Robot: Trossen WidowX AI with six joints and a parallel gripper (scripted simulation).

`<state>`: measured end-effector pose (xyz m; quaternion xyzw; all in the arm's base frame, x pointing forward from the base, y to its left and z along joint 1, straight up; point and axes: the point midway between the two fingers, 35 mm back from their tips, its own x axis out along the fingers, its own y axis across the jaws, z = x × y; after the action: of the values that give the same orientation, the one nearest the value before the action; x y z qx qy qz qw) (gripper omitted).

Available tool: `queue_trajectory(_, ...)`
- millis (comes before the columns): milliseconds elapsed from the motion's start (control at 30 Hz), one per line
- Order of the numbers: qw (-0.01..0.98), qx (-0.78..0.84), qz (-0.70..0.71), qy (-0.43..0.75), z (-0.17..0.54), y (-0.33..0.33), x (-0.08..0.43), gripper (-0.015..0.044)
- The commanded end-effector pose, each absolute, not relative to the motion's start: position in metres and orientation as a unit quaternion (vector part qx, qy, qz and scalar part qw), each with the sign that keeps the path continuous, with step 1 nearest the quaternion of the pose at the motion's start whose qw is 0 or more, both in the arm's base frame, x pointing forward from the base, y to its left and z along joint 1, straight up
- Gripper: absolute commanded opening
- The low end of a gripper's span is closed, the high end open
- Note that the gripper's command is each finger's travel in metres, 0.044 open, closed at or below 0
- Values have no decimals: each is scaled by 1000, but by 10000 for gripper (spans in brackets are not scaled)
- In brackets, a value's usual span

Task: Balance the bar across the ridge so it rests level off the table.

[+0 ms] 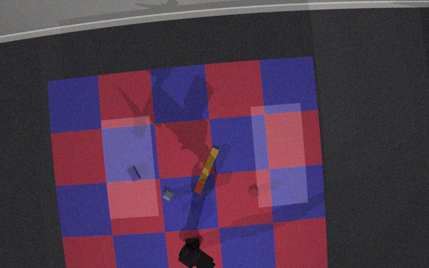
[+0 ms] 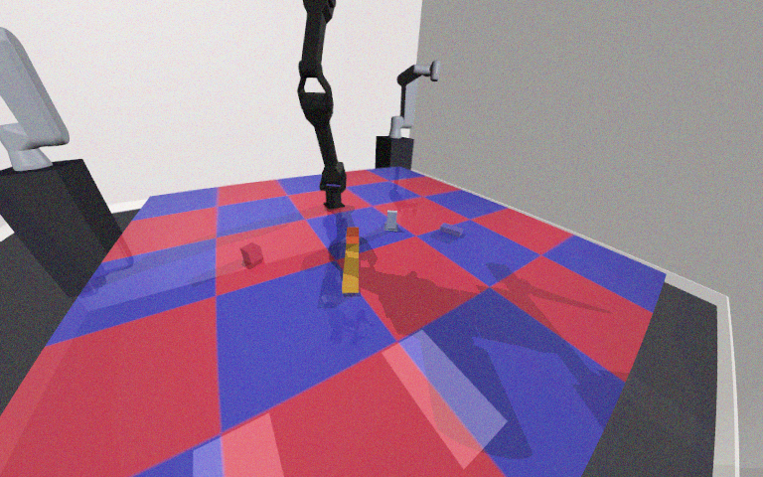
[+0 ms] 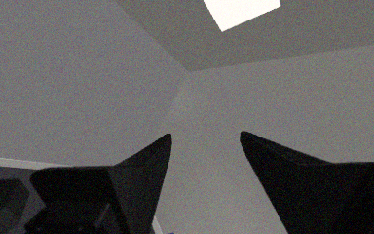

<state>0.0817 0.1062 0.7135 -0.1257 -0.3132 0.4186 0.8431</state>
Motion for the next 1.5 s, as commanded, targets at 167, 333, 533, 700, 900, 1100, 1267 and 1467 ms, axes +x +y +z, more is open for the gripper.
queue_trajectory(167, 846, -162, 386, -330, 712, 128, 62, 315)
queue_trajectory(333, 847, -181, 371, -335, 708, 142, 54, 315)
queue_trajectory(533, 847, -204, 356, -338, 703, 160, 49, 315)
queue_trajectory(700, 848, -221, 345, -336, 697, 176, 48, 315)
queue_trajectory(900, 849, -242, 334, -331, 688, 195, 50, 315)
queue_trajectory(1100, 850, -263, 324, -322, 677, 215, 57, 315)
queue_trajectory(1267, 852, -281, 315, -309, 667, 230, 66, 315)
queue_trajectory(1467, 855, -303, 304, -290, 653, 246, 81, 315)
